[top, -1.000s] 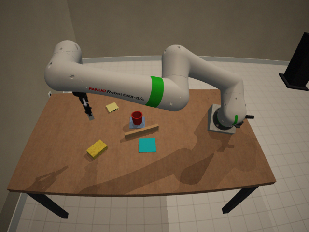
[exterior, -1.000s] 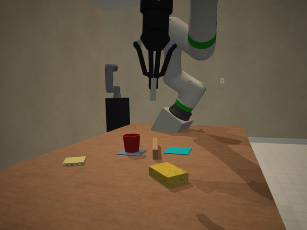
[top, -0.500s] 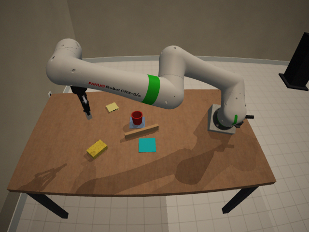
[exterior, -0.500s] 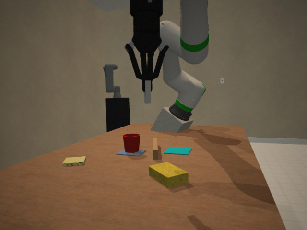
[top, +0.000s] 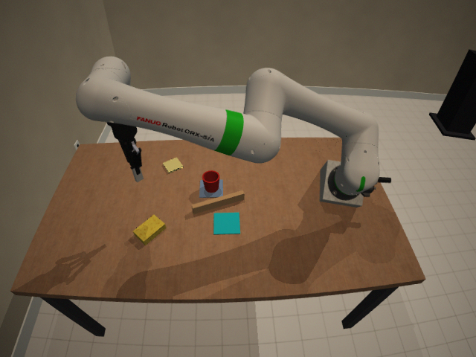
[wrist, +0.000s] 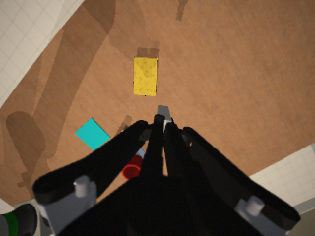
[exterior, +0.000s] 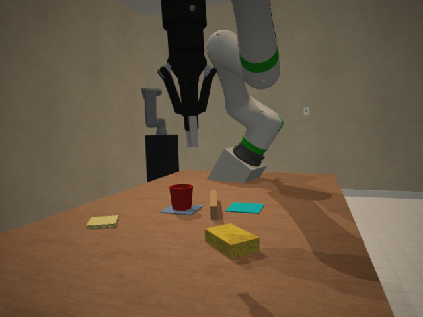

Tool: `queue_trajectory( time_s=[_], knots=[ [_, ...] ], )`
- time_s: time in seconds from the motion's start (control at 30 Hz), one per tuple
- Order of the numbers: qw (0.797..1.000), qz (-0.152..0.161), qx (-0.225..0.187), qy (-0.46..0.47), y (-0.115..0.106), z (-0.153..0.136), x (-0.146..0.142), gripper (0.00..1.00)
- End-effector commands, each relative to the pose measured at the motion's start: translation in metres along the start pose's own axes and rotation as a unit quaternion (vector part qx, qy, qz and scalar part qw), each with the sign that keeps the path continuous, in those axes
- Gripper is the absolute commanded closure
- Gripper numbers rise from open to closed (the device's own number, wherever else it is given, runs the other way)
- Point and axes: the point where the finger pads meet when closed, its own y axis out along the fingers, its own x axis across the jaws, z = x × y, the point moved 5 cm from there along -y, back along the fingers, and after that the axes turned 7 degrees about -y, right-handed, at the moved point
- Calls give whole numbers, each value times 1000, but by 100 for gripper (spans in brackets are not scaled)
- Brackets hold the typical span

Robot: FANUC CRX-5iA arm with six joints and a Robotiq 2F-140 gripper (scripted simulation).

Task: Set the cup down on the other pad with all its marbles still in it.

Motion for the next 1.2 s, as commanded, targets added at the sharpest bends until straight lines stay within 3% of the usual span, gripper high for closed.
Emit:
queue_trajectory(
  time_s=[0.0,0.1,0.17,0.73,0.8,1.17],
  knots=[
    [1000,1,2,-9,0,-2,1,100],
    [1000,1,2,-9,0,-2,1,100],
    [998,6,13,-68,7,-20,7,100],
    [998,6,13,-68,7,-20,7,100],
    [992,9,21,-127,15,-41,8,100],
    [992,9,21,-127,15,-41,8,100]
  ],
)
